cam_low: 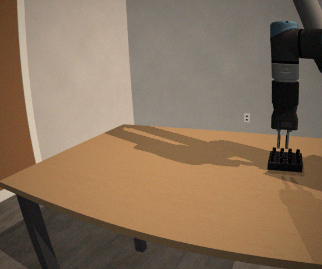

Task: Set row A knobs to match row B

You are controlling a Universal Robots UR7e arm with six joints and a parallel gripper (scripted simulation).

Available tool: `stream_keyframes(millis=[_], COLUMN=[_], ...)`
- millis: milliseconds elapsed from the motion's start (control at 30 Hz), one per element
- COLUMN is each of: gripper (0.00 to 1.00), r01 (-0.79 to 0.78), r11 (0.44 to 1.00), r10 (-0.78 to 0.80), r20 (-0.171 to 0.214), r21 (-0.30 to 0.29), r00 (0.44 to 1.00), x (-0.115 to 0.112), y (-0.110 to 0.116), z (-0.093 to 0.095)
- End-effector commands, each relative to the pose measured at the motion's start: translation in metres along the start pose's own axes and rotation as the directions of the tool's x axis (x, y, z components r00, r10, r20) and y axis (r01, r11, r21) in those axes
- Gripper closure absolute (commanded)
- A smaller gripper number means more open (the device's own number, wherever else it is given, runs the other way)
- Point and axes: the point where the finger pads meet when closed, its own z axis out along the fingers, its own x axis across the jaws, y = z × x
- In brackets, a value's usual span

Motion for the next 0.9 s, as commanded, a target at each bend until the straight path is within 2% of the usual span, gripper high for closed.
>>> stream_keyframes(millis=[0,400,867], gripper=[0.54,0.54,0.54], r01=[-0.002,-0.043,-0.212], r11=[1.0,0.999,0.977], r10=[0.002,0.043,0.212], r20=[0.001,0.001,0.001], r21=[0.0,0.0,0.0], r00=[1.0,0.999,0.977], x=[-0.0003,0.0007,0.0047], y=[-0.0001,-0.0007,-0.003], z=[-0.0004,-0.0006,-0.0016])
